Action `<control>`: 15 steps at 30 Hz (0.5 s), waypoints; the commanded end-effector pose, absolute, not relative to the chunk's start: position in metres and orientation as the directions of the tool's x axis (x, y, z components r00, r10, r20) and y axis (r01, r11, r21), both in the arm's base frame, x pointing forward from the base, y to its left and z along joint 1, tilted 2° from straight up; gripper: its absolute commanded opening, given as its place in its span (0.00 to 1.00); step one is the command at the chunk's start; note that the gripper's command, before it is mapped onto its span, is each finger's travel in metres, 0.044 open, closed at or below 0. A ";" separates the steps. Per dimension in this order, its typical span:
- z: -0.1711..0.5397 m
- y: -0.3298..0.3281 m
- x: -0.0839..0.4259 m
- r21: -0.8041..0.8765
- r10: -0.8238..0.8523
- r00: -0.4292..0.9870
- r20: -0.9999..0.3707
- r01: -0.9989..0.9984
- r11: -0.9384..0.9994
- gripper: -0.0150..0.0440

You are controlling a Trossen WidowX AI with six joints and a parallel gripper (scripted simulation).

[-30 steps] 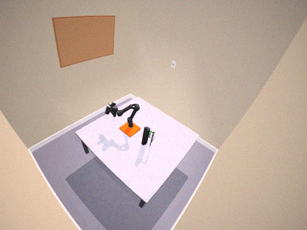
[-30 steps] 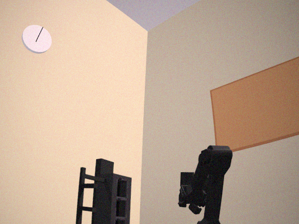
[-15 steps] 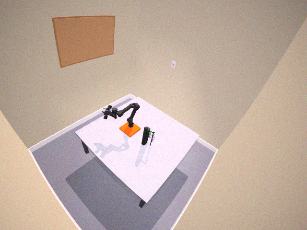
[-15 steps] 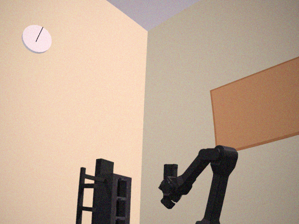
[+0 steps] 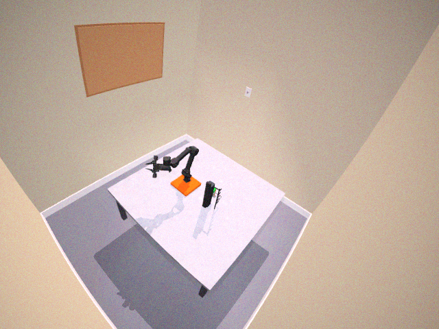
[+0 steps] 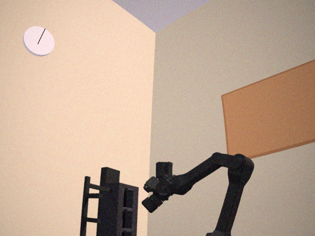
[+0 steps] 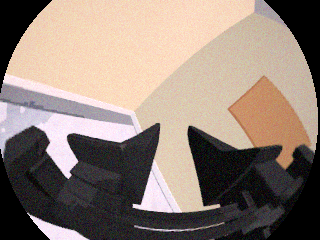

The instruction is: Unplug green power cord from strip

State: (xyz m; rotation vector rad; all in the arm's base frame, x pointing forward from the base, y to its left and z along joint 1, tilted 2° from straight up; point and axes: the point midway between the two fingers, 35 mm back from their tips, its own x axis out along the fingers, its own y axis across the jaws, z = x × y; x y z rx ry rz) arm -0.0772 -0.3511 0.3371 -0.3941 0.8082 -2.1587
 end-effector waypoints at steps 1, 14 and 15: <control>0.346 -0.359 -0.043 -0.641 -0.838 -0.546 0.003 0.642 -0.420 0.53; 0.362 -0.359 0.070 -0.586 -0.981 -0.187 -0.059 0.802 -0.117 0.53; 0.363 -0.357 0.079 -0.581 -0.986 -0.157 -0.065 0.809 -0.091 0.53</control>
